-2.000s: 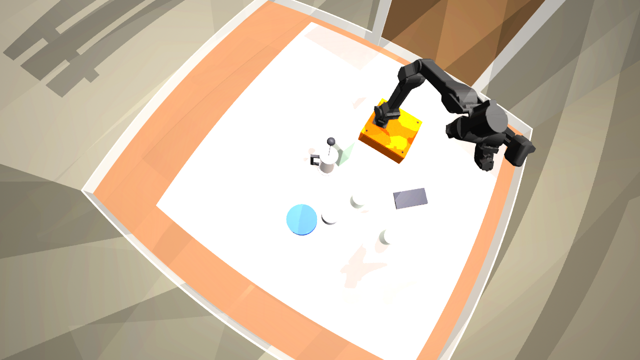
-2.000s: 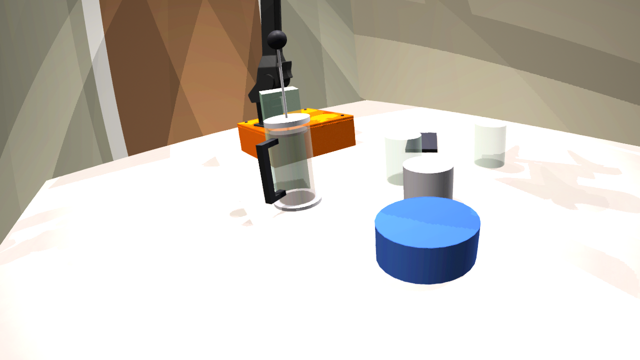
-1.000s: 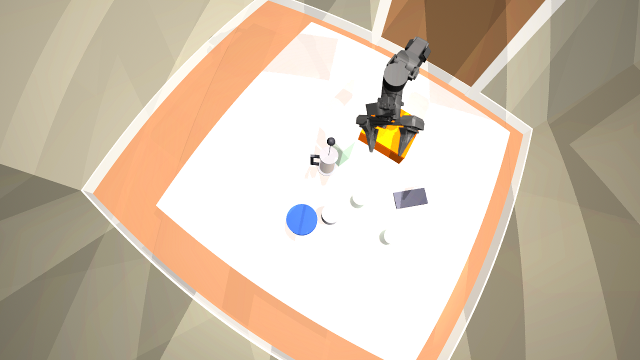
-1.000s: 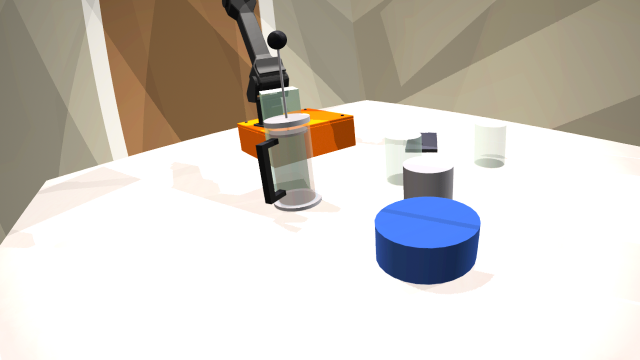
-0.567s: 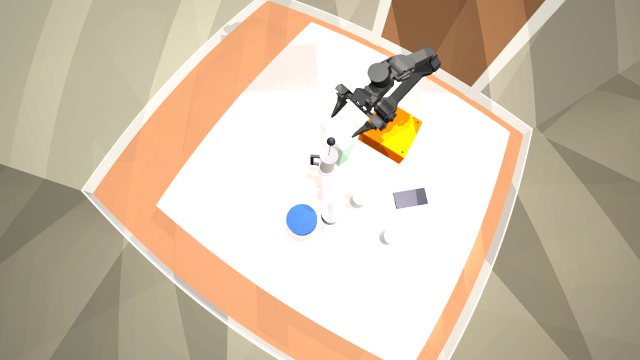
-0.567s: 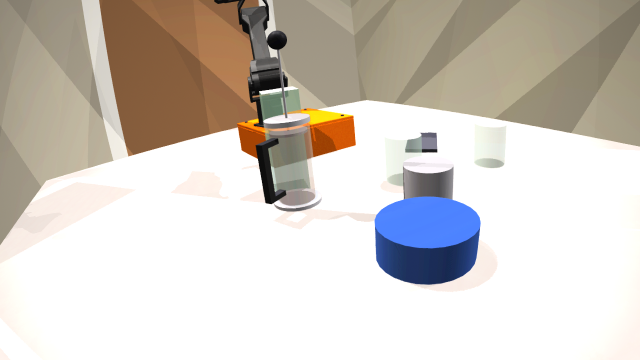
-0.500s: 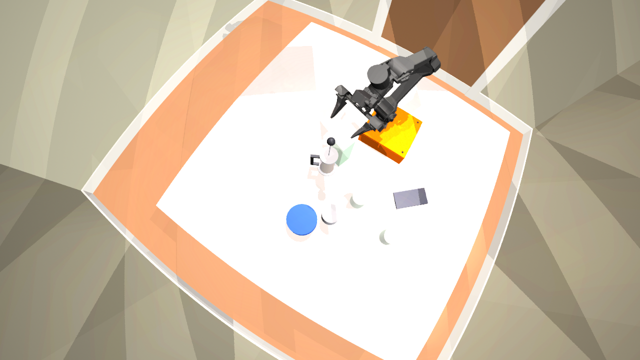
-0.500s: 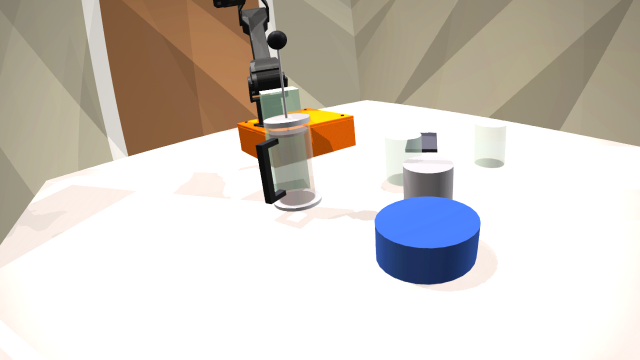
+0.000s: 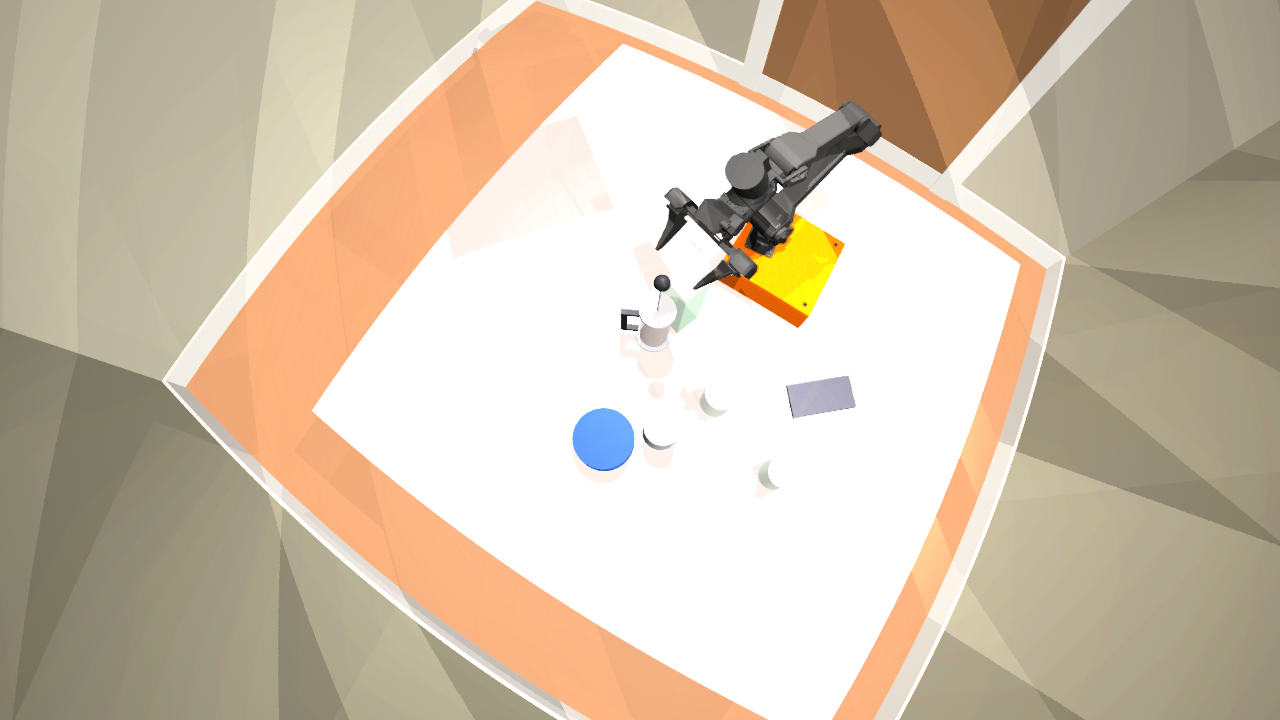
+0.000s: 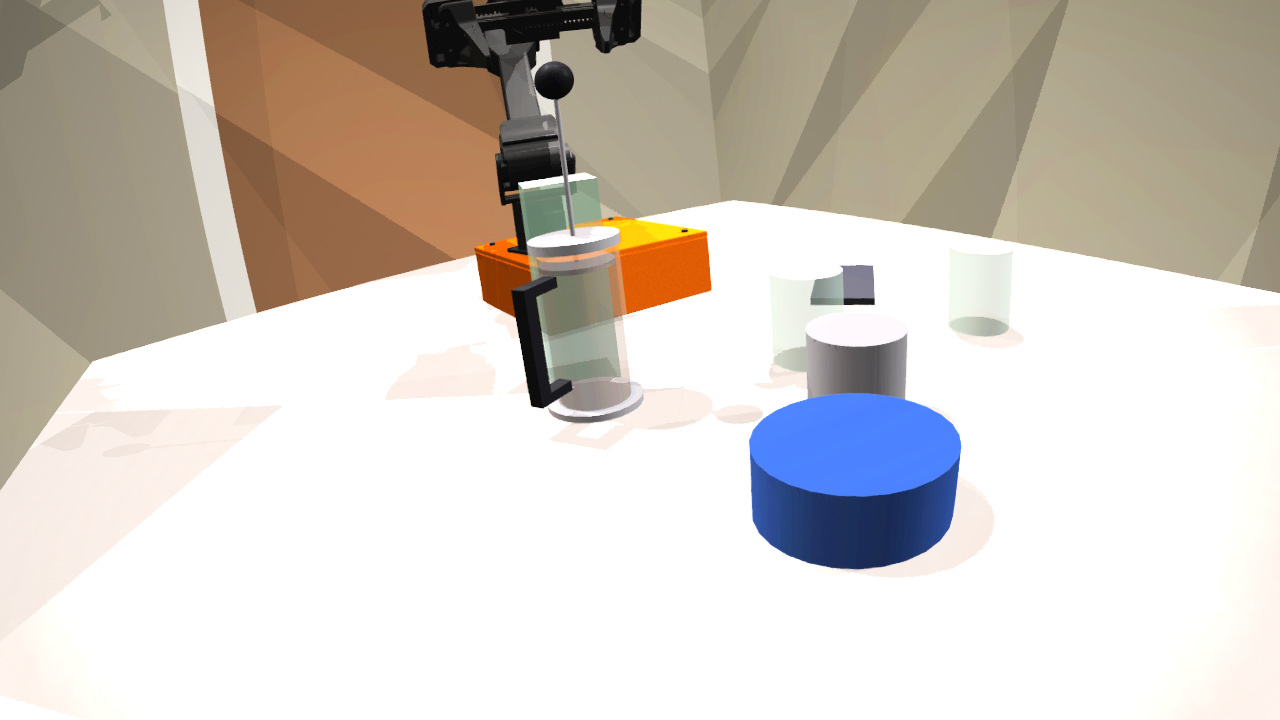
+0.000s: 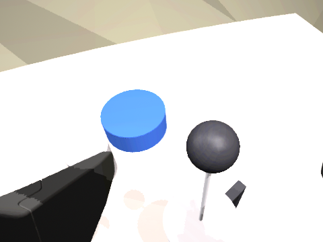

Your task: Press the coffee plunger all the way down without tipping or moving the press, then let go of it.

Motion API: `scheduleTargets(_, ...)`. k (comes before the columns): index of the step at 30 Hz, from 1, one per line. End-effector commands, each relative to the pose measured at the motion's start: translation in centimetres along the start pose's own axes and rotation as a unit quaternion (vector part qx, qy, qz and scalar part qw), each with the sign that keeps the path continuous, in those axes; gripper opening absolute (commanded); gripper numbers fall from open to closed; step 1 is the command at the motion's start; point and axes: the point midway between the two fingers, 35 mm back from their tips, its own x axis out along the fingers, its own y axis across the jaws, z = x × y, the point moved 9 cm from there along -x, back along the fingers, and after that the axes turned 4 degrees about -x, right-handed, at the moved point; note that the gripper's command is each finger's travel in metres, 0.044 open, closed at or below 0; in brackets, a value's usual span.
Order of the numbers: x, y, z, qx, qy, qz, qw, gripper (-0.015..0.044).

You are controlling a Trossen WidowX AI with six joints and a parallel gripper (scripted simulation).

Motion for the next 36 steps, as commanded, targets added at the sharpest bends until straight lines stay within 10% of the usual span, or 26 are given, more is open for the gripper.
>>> scheduleTargets(1, 0.6, 0.0, -0.1, -0.001, 0.003, -0.002, 1.000, 0.0440)
scheduleTargets(22, 3.7, 0.0, -0.2, -0.001, 0.002, -0.003, 1.000, 0.0440)
scheduleTargets(36, 3.7, 0.0, -0.2, -0.001, 0.002, -0.003, 1.000, 0.0116)
